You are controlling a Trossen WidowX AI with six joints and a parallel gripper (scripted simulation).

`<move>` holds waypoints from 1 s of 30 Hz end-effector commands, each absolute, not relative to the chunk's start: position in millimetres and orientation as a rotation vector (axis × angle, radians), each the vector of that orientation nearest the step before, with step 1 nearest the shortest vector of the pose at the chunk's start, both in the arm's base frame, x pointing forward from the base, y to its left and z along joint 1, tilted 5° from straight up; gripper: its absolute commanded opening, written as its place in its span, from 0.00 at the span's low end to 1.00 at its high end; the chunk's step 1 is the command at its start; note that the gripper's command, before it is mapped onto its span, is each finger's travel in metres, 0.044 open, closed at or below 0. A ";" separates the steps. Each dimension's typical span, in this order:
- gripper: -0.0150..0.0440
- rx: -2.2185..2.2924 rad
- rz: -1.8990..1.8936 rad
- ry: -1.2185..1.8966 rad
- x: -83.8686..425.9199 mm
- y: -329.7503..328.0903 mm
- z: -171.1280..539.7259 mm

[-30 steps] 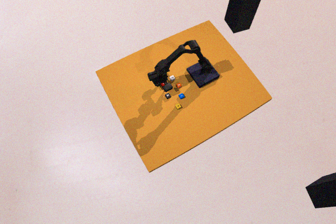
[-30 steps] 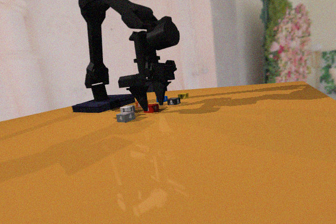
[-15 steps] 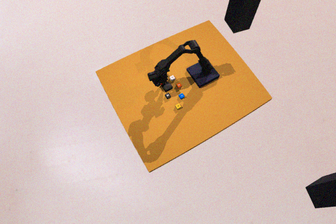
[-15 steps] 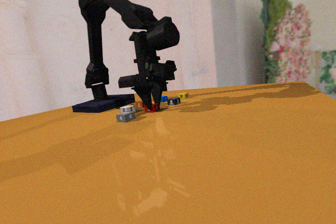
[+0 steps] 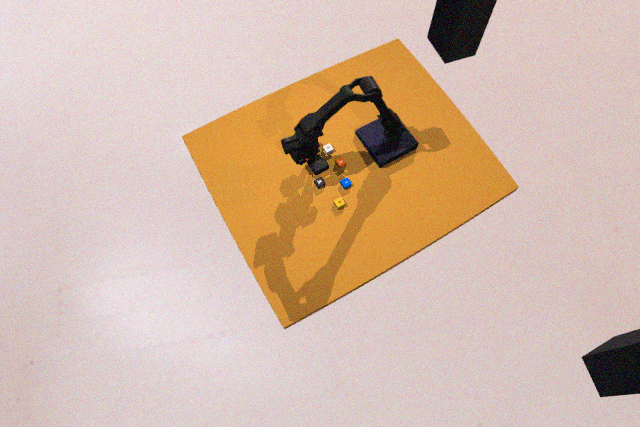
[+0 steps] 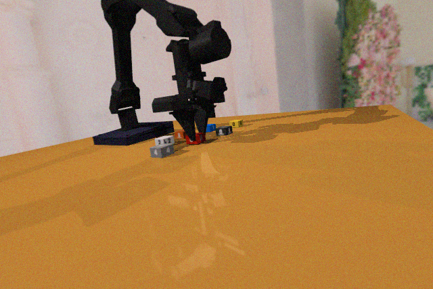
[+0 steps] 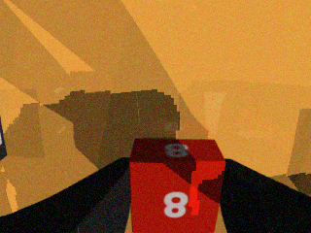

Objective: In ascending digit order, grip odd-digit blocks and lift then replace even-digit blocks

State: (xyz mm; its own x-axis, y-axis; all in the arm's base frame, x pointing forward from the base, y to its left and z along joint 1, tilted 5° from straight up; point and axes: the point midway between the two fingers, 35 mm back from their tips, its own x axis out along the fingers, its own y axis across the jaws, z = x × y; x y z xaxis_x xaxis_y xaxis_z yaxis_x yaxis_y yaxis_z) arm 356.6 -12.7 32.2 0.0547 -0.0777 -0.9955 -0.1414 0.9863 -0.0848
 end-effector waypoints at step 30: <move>0.46 -0.178 0.052 1.514 357.7 -12.6 29.6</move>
